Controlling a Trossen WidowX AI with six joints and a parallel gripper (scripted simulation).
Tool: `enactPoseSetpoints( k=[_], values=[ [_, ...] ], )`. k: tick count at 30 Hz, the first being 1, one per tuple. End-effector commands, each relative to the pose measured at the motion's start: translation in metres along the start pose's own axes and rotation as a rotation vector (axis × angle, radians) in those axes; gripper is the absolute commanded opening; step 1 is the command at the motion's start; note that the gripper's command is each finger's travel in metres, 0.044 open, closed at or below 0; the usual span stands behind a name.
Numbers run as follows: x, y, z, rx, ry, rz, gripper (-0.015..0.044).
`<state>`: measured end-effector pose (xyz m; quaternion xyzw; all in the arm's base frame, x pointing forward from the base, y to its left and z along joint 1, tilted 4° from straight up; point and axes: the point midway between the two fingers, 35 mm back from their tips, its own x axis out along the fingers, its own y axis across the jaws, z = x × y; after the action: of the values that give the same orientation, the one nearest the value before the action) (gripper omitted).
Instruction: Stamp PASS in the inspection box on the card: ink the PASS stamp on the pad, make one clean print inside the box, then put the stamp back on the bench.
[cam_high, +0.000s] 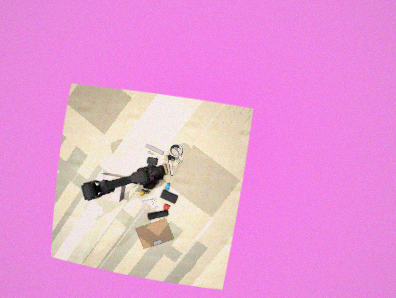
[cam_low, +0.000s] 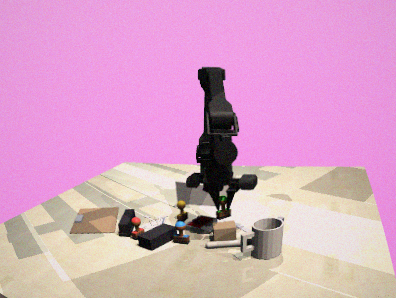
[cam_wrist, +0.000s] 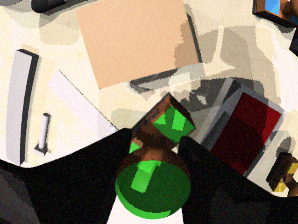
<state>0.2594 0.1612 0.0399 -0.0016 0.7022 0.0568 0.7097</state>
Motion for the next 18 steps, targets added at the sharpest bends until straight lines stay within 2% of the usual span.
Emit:
enactPoseSetpoints(
  k=[1,18],
  values=[
    [-0.0038,0.0006,0.0012,-0.005,-0.004,0.002,0.0000],
    [-0.0121,0.0003,0.0008,-0.005,-0.004,0.002,0.0000]
  ],
)
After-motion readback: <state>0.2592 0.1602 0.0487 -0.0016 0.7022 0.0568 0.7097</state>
